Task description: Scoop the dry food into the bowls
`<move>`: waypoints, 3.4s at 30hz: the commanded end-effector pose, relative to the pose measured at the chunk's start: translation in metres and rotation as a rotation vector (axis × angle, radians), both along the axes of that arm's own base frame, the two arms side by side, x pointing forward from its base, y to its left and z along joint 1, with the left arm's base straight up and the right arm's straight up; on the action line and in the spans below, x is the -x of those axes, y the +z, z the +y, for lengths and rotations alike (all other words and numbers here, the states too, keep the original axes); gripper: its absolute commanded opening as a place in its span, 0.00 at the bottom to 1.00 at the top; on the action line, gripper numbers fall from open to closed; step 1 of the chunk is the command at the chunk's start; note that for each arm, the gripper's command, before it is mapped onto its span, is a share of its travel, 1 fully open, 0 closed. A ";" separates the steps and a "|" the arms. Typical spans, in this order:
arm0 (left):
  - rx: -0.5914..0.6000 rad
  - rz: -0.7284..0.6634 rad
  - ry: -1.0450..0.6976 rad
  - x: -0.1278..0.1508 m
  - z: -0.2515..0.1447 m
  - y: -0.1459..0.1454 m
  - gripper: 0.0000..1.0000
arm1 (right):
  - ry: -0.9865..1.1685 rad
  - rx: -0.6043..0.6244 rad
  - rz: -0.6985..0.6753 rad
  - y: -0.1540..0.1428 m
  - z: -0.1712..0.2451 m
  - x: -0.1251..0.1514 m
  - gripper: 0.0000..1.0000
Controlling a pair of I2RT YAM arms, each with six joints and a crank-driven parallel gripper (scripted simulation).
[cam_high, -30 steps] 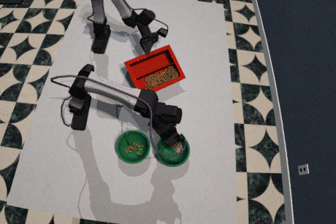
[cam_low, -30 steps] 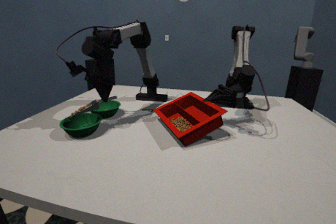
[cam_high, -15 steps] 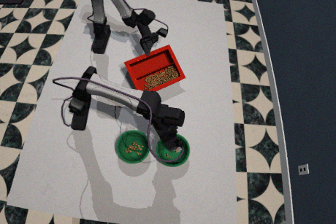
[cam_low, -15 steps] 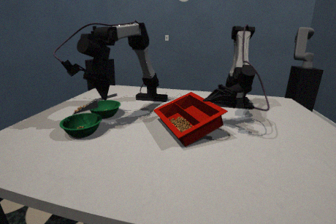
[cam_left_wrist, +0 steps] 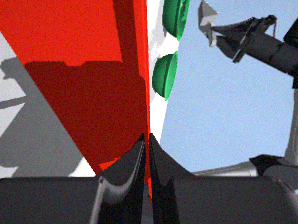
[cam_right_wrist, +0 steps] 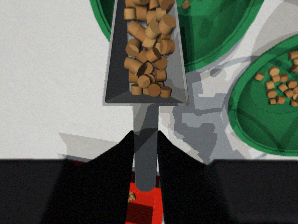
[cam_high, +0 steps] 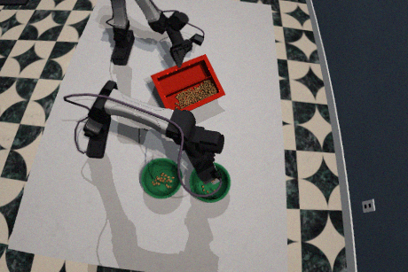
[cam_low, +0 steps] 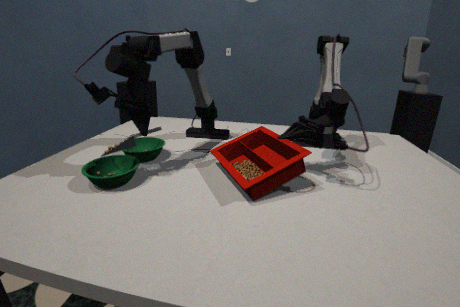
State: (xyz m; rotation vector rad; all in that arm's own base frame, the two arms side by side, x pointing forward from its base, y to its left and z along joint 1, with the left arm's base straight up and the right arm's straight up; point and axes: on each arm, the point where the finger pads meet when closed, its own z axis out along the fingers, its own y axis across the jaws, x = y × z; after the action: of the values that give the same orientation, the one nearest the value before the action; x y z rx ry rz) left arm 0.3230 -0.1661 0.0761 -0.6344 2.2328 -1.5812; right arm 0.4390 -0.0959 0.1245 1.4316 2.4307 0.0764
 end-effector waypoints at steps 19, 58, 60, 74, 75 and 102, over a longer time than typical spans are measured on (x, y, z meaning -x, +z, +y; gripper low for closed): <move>0.002 -0.147 -0.038 -0.013 -0.005 0.032 0.00 | -0.012 -0.002 -0.031 0.004 -0.004 -0.008 0.00; 0.002 -0.147 -0.038 -0.013 -0.005 0.032 0.00 | -0.304 -0.205 -0.167 0.041 -0.012 -0.027 0.00; 0.002 -0.147 -0.038 -0.013 -0.005 0.032 0.00 | -0.317 -0.215 -0.184 0.047 -0.011 -0.028 0.00; 0.002 -0.147 -0.038 -0.013 -0.005 0.032 0.00 | -0.345 -0.236 -0.202 0.053 -0.007 -0.029 0.00; 0.002 -0.147 -0.038 -0.013 -0.005 0.032 0.00 | -0.316 -0.215 -0.188 0.054 -0.005 -0.025 0.00; 0.002 -0.147 -0.038 -0.013 -0.005 0.032 0.00 | -0.010 0.016 -0.081 0.028 -0.003 -0.003 0.00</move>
State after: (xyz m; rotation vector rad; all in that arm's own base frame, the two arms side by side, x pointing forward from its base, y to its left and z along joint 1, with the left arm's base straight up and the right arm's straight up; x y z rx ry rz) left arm 0.3230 -0.1661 0.0761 -0.6344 2.2328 -1.5812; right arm 0.4386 -0.0940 0.1222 1.4569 2.4247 0.0902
